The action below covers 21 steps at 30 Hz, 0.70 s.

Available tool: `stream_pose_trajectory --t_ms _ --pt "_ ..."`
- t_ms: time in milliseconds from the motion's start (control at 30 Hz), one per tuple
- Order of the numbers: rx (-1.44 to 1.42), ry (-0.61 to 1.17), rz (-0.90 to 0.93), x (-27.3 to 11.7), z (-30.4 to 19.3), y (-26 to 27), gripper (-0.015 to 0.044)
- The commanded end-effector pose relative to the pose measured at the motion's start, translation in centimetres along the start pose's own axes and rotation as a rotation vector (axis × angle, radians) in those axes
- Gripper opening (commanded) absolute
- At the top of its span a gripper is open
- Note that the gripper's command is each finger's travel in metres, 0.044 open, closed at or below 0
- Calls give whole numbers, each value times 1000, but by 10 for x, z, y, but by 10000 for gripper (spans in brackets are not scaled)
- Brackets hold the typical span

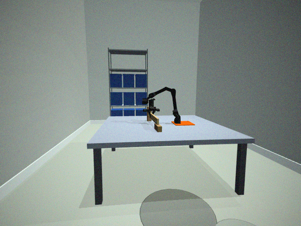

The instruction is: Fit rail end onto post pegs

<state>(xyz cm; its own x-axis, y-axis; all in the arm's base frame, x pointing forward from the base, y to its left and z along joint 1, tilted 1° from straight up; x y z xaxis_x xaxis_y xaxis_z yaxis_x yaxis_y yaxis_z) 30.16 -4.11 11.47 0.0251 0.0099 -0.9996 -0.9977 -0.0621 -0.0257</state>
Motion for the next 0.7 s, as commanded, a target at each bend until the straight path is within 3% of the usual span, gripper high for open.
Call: stream_pose_trajectory --t_ms 0,667 --pt "-1 3 -9 -3 -3 -2 0" --pt "-1 4 -9 -2 -9 -2 0"
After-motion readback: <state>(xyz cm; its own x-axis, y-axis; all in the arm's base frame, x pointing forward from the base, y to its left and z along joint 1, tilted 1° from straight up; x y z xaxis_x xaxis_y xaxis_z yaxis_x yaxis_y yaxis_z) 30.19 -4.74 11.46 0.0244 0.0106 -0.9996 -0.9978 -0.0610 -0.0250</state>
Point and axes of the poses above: the point midway between the two fingers, 35 mm back from their tips, its own x axis out along the fingers, its own y axis across the jaws, z = x × y, the point moved 1 cm from there along -x, back along the fingers, and after that the axes turned 3 degrees about x, right-handed, at the moved point
